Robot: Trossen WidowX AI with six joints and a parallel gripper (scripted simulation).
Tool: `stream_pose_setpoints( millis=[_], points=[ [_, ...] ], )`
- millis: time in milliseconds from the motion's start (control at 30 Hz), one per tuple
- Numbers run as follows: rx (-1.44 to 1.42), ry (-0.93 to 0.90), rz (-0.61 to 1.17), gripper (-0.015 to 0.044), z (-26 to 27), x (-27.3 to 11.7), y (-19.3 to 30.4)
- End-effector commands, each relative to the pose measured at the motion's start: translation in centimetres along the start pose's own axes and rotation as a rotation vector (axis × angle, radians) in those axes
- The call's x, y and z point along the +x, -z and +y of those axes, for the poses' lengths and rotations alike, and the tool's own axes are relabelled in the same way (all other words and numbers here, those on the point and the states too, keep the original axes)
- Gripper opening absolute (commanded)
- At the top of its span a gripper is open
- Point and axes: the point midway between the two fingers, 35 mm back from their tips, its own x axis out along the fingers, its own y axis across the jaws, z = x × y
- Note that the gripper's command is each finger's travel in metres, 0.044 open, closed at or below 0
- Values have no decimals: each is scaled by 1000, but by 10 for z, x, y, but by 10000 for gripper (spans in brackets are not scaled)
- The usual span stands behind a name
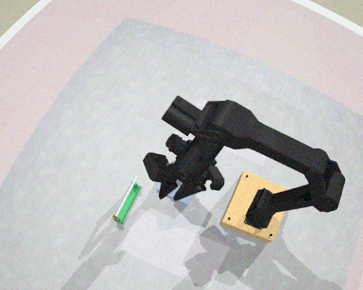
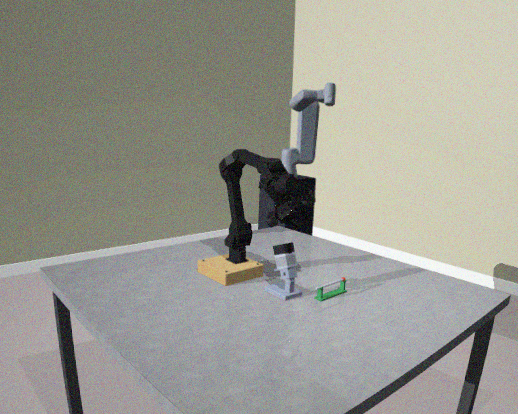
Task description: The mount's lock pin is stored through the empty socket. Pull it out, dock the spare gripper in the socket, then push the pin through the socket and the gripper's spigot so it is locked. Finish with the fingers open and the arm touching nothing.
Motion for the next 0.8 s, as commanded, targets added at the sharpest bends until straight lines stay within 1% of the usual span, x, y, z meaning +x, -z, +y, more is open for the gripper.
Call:
stream_pose_setpoints(
  millis=[0, 133, 233, 500, 767],
  points=[
    [-607, 276, -28, 180, 17, 19, -32],
    [-1051, 484, 38, 180, 29, 37, -52],
    [-1383, 642, 137, 180, 38, 52, -67],
    [-1813, 849, 345, 180, 56, 77, -83],
    [-2228, 1052, 662, 180, 73, 109, -96]
  ],
)
